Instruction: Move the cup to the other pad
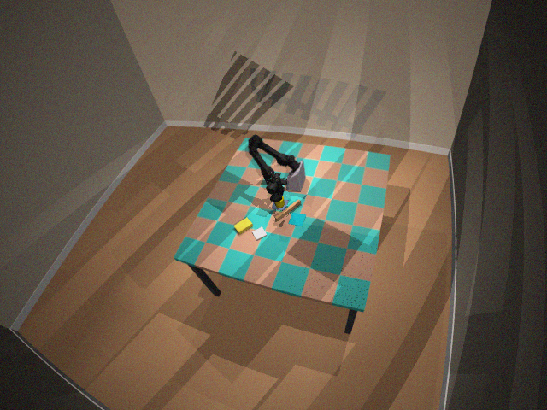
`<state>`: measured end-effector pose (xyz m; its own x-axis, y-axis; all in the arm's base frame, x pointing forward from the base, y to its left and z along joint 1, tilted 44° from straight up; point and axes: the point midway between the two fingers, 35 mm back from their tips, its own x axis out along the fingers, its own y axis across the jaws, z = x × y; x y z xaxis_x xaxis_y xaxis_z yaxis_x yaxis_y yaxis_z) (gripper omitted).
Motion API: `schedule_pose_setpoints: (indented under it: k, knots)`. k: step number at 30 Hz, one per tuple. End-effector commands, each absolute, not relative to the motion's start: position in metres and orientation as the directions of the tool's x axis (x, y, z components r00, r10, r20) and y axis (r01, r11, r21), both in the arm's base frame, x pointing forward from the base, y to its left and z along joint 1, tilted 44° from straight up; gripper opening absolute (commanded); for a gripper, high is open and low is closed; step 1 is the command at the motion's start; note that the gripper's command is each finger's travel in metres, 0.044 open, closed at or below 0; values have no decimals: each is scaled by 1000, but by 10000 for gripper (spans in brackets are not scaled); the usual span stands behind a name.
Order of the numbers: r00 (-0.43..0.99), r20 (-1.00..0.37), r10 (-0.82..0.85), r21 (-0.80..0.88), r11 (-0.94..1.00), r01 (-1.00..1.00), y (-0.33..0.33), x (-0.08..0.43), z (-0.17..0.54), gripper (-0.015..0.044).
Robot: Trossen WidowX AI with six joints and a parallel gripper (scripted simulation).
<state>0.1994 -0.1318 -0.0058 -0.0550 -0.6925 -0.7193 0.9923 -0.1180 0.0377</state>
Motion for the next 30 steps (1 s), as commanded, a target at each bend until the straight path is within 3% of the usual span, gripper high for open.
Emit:
schedule_pose_setpoints:
  k: [1,14,30]
  knots:
    - [-54,-719,-693,39,-118,992,-132,200,-6,93]
    - [-54,-719,-693,39,-118,992,-132,200,-6,0]
    - [-57,-723,-688,33,-117,993,-105,204,18,0]
